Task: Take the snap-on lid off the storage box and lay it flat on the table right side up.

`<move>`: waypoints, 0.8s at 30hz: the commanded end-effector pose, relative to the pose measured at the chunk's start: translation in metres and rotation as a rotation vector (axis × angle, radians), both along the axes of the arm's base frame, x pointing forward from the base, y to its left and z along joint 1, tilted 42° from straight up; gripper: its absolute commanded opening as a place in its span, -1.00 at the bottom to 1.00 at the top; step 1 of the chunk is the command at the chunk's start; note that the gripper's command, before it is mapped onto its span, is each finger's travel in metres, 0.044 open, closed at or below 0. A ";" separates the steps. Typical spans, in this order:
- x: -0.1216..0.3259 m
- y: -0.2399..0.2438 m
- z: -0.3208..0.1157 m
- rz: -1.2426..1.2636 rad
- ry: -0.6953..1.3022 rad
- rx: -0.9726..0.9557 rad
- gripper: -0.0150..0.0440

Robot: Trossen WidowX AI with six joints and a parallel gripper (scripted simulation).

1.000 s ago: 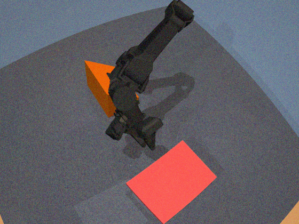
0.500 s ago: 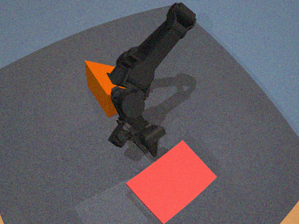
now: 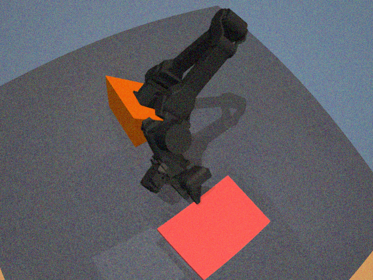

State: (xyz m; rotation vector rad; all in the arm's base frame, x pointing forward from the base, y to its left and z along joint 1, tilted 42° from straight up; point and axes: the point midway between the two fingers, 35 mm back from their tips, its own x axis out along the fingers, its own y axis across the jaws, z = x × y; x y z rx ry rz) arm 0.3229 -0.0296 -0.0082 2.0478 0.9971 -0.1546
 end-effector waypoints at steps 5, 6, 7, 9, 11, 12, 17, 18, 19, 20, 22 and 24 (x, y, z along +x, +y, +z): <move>0.008 0.010 -0.007 -0.006 0.005 0.009 0.31; 0.009 0.012 -0.007 -0.006 0.004 0.010 0.31; 0.010 0.013 -0.008 -0.007 0.003 0.011 0.31; 0.012 0.015 -0.008 -0.007 0.001 0.013 0.31; 0.012 0.016 -0.009 -0.008 0.001 0.014 0.31; 0.012 0.016 -0.009 -0.008 0.001 0.014 0.22; 0.012 0.016 -0.009 -0.008 0.001 0.014 -0.10; 0.012 0.016 -0.009 -0.008 0.001 0.014 -0.12; 0.012 0.016 -0.009 -0.008 0.001 0.014 -0.14; 0.012 0.016 -0.009 -0.008 0.001 0.014 -0.16; 0.012 0.016 -0.009 -0.008 0.001 0.014 -0.21; 0.012 0.016 -0.009 -0.008 0.001 0.014 -0.25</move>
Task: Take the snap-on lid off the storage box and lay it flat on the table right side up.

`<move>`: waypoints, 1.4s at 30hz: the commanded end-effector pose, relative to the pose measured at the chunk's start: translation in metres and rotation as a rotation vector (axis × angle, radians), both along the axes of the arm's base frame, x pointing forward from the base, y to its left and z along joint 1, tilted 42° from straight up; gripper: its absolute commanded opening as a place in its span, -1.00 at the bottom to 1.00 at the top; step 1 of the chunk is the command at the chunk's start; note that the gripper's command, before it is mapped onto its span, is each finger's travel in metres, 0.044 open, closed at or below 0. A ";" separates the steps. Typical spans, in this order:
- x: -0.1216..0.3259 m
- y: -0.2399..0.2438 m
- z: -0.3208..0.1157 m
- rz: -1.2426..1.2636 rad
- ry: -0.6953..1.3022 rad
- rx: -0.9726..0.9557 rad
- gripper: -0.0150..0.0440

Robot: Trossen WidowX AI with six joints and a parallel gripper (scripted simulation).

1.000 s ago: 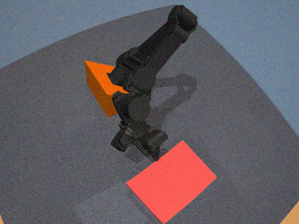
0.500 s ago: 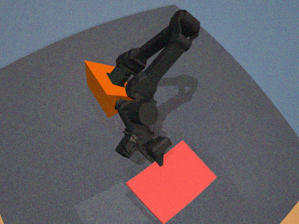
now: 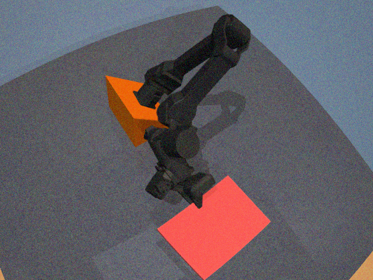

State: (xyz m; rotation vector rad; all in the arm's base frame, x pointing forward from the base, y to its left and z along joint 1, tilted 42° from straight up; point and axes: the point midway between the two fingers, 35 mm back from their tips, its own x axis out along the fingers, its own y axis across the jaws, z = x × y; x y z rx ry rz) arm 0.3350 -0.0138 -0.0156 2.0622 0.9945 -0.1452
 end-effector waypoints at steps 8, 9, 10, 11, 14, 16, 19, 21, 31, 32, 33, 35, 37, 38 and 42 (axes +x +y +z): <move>0.000 0.000 0.000 0.000 0.000 0.000 -0.49; 0.000 0.000 0.000 0.000 0.000 0.000 -0.49; 0.000 0.000 0.001 0.000 0.000 0.000 -0.49; 0.000 -0.001 0.001 0.000 0.000 0.000 -0.49; 0.000 -0.001 0.001 0.000 0.000 0.000 -0.49; 0.000 -0.001 0.002 0.000 0.000 0.000 -0.49; 0.000 -0.002 0.002 0.000 0.000 0.000 -0.49; 0.000 -0.002 0.002 0.000 0.000 0.000 -0.49; 0.000 -0.003 0.004 0.000 0.000 0.000 -0.49; 0.000 -0.003 0.004 0.000 0.000 0.000 -0.49; 0.000 -0.004 0.004 0.000 0.000 0.000 -0.49; 0.000 -0.004 0.004 0.000 0.000 0.000 -0.49; 0.000 -0.004 0.005 0.000 0.000 0.000 -0.49; 0.000 -0.004 0.005 0.000 0.000 0.000 -0.49; 0.000 -0.005 0.006 0.000 0.000 0.000 -0.49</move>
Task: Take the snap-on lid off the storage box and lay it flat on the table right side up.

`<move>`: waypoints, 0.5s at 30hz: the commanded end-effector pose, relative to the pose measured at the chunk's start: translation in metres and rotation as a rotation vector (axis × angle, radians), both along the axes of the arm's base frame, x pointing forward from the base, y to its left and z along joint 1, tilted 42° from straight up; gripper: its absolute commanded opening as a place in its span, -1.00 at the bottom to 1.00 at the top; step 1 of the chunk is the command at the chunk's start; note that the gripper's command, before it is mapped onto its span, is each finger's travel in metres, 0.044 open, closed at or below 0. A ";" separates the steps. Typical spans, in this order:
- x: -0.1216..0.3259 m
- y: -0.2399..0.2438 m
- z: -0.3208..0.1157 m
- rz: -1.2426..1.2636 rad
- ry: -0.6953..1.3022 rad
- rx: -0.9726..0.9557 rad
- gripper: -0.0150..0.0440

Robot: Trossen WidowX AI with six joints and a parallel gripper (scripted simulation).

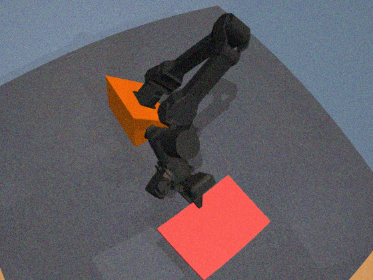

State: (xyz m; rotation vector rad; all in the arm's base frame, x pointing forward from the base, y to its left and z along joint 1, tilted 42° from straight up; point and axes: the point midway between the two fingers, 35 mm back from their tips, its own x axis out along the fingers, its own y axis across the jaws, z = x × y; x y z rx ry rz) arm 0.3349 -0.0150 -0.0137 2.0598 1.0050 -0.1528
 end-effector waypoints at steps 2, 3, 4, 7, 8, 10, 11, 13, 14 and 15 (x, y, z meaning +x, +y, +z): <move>0.000 -0.004 0.004 -0.005 -0.009 0.001 -0.49; 0.000 -0.004 0.004 -0.005 -0.009 0.001 -0.49; 0.000 -0.004 0.004 -0.005 -0.009 0.001 -0.49; 0.000 -0.005 0.005 -0.005 -0.009 0.001 -0.49; 0.000 -0.005 0.005 -0.005 -0.009 0.001 -0.49; 0.000 -0.005 0.005 -0.005 -0.009 0.001 -0.49; 0.000 -0.005 0.005 -0.005 -0.009 0.001 -0.49; 0.000 -0.005 0.006 -0.005 -0.009 0.001 -0.49; 0.000 -0.006 0.006 -0.005 -0.009 0.001 -0.49; 0.000 -0.006 0.006 -0.005 -0.009 0.001 -0.49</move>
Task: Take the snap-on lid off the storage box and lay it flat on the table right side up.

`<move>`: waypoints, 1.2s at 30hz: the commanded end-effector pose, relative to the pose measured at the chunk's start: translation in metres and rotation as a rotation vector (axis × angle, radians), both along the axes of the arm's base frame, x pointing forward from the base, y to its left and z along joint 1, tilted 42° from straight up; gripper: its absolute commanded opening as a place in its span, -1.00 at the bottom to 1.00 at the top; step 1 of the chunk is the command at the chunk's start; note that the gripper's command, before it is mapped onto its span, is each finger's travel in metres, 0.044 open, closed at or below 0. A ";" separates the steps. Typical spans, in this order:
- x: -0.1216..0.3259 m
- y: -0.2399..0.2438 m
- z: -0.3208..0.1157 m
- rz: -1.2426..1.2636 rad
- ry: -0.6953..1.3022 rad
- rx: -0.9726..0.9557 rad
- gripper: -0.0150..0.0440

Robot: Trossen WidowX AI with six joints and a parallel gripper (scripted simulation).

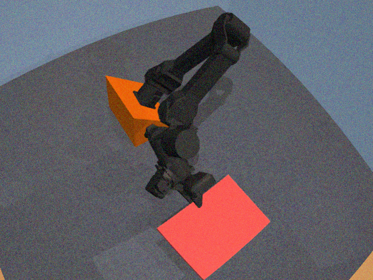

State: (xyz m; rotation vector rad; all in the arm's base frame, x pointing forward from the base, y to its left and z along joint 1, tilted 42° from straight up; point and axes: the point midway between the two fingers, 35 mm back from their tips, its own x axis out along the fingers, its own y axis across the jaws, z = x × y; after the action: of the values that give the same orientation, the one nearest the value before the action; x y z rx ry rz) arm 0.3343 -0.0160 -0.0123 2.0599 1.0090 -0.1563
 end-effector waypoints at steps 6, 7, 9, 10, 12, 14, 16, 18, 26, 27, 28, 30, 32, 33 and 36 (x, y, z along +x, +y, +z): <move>0.001 -0.005 0.005 -0.007 -0.013 0.000 -0.49; 0.001 -0.006 0.006 -0.007 -0.013 0.000 -0.49; 0.001 -0.006 0.006 -0.007 -0.013 0.000 -0.49; 0.001 -0.006 0.006 -0.007 -0.013 0.000 -0.49; 0.001 -0.006 0.006 -0.007 -0.013 0.000 -0.49; 0.001 -0.006 0.007 -0.007 -0.013 0.000 -0.49; 0.001 -0.007 0.007 -0.007 -0.013 0.000 -0.49; 0.000 -0.007 0.007 -0.007 -0.013 0.000 -0.49; 0.001 -0.008 0.009 -0.007 -0.013 0.000 -0.49; 0.001 -0.008 0.009 -0.007 -0.013 0.000 -0.49; 0.001 -0.008 0.009 -0.007 -0.013 0.000 -0.49; 0.001 -0.009 0.009 -0.007 -0.013 0.000 -0.49; 0.001 -0.009 0.009 -0.007 -0.013 0.000 -0.49; 0.001 -0.009 0.010 -0.007 -0.013 0.000 -0.49; 0.001 -0.009 0.010 -0.007 -0.013 0.000 -0.49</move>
State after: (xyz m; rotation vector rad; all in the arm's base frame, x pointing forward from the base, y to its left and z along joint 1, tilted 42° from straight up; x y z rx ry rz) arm 0.3344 -0.0212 -0.0063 2.0614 1.0078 -0.1560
